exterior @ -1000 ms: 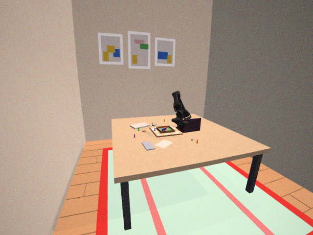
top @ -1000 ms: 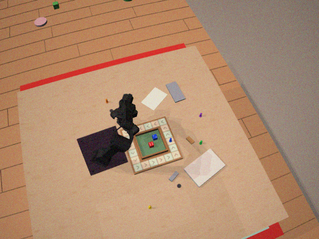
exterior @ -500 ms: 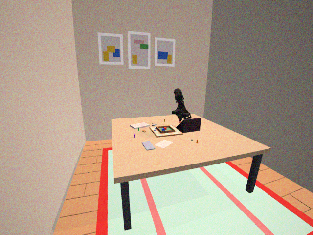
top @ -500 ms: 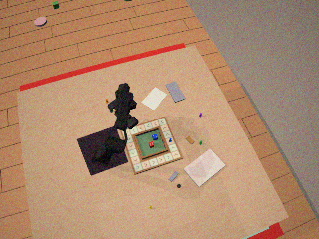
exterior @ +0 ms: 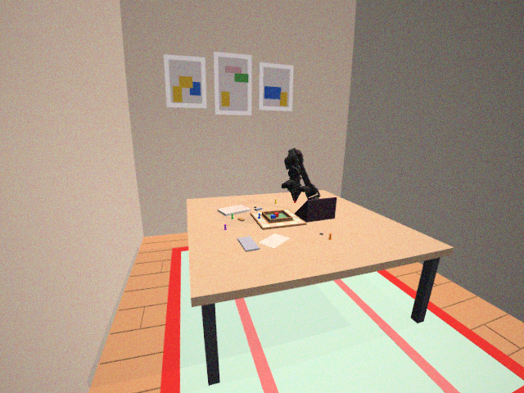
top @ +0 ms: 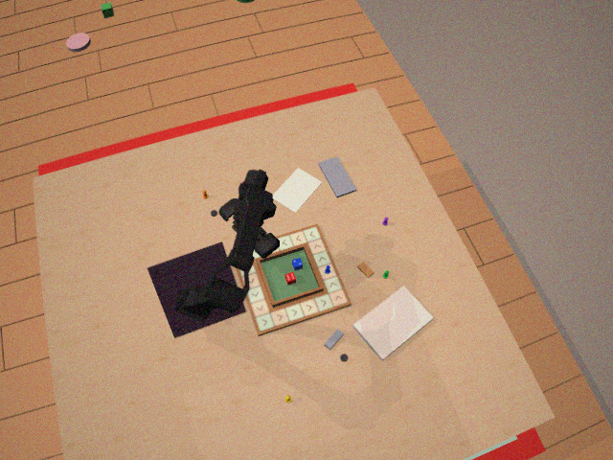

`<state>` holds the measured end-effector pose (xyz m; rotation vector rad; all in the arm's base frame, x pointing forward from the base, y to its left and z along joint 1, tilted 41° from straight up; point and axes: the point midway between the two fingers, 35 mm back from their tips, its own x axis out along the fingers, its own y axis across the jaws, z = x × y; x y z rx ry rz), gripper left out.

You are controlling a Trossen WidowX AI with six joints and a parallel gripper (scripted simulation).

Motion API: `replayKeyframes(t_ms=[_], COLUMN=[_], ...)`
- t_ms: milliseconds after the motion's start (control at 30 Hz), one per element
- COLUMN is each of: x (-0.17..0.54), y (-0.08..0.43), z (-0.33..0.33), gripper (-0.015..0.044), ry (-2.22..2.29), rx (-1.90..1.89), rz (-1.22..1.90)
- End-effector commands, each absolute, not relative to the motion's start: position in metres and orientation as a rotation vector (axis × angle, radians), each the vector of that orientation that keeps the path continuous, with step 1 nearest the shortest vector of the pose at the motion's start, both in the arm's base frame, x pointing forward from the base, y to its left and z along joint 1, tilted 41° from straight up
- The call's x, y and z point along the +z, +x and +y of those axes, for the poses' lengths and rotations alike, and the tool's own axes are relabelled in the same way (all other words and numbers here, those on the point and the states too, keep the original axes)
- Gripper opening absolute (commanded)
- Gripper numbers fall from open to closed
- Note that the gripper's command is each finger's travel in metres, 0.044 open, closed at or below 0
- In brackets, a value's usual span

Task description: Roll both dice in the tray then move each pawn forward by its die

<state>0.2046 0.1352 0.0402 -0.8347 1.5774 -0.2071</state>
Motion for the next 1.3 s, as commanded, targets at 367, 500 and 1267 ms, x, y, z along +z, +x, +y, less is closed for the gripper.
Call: replayKeyframes(t_ms=[367, 500, 1267], x=[0.071, 0.079, 0.114], y=[0.232, 0.235, 0.220], z=[0.060, 0.040, -0.059], gripper=[0.0000, 0.0000, 0.0000], ry=[-0.832, -0.835, -0.872], rx=[-0.187, -0.191, -0.262], rz=[1.572, 1.568, 1.574])
